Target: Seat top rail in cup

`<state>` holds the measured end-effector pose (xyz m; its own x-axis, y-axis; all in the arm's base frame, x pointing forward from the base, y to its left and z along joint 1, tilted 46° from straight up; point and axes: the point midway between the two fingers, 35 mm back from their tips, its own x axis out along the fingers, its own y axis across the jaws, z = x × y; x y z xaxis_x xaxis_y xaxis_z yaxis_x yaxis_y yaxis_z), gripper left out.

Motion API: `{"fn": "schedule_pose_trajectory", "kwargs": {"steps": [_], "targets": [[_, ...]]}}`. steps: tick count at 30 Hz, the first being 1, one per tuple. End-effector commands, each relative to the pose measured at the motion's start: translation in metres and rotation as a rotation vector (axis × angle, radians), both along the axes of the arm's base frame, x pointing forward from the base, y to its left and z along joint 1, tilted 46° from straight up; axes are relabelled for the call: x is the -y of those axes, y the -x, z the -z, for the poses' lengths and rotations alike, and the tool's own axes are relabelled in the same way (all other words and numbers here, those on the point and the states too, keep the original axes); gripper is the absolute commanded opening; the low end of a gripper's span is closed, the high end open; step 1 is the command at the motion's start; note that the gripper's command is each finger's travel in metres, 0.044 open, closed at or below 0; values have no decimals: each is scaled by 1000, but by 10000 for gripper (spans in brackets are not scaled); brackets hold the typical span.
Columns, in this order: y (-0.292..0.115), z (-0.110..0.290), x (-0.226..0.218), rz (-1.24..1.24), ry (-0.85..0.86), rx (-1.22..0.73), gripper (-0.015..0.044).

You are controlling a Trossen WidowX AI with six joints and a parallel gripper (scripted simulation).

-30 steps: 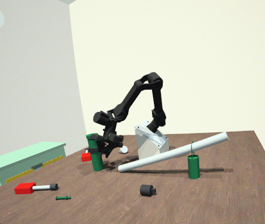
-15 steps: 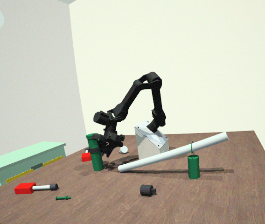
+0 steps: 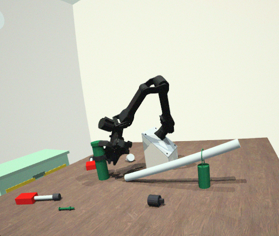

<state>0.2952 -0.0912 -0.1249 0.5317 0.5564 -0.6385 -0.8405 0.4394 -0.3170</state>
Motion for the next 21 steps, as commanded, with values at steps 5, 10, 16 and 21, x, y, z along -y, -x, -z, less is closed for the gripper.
{"fn": "schedule_pose_trajectory", "kwargs": {"steps": [5, 10, 16, 21], "targets": [[6, 1, 0, -32, 1, 29, 0], [8, 1, 0, -49, 2, 47, 0], [11, 1, 0, -66, 4, 64, 0], [9, 1, 0, -58, 3, 56, 0]]}}
